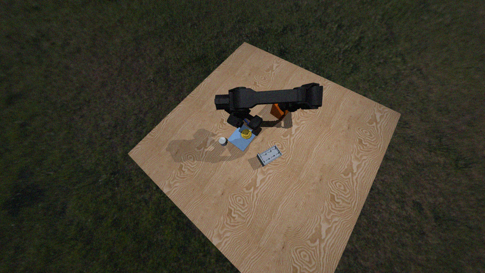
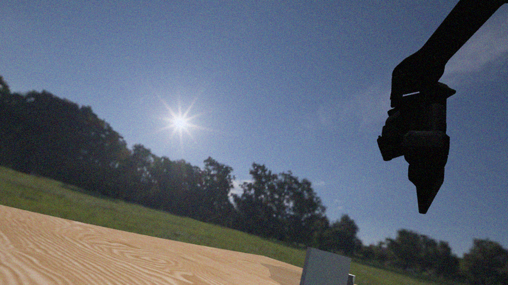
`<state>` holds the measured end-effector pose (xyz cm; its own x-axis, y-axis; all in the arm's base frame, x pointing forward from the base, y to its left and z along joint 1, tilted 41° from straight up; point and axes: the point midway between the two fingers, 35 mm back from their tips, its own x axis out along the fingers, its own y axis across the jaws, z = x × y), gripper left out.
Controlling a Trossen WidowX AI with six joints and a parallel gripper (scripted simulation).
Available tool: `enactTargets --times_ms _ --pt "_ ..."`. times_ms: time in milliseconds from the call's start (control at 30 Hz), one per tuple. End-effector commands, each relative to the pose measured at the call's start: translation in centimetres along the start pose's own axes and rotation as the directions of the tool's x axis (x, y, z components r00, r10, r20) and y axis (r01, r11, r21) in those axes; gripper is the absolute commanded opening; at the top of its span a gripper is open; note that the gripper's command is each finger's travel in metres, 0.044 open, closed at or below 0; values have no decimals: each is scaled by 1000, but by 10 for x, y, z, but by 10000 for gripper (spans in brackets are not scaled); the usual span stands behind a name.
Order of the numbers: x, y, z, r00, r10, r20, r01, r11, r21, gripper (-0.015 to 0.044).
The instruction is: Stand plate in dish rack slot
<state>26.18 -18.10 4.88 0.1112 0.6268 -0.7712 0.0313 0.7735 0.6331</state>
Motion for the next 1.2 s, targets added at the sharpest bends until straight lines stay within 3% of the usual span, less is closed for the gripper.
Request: enactTargets --times_ms 0,300,1167 --pt "4 5 0 1000 20 -5 -21 1000 -10 400" --pt "113 13 1 1000 24 -4 -24 1000 -11 400" --pt "146 11 -3 1000 24 -4 -24 1000 -11 400"
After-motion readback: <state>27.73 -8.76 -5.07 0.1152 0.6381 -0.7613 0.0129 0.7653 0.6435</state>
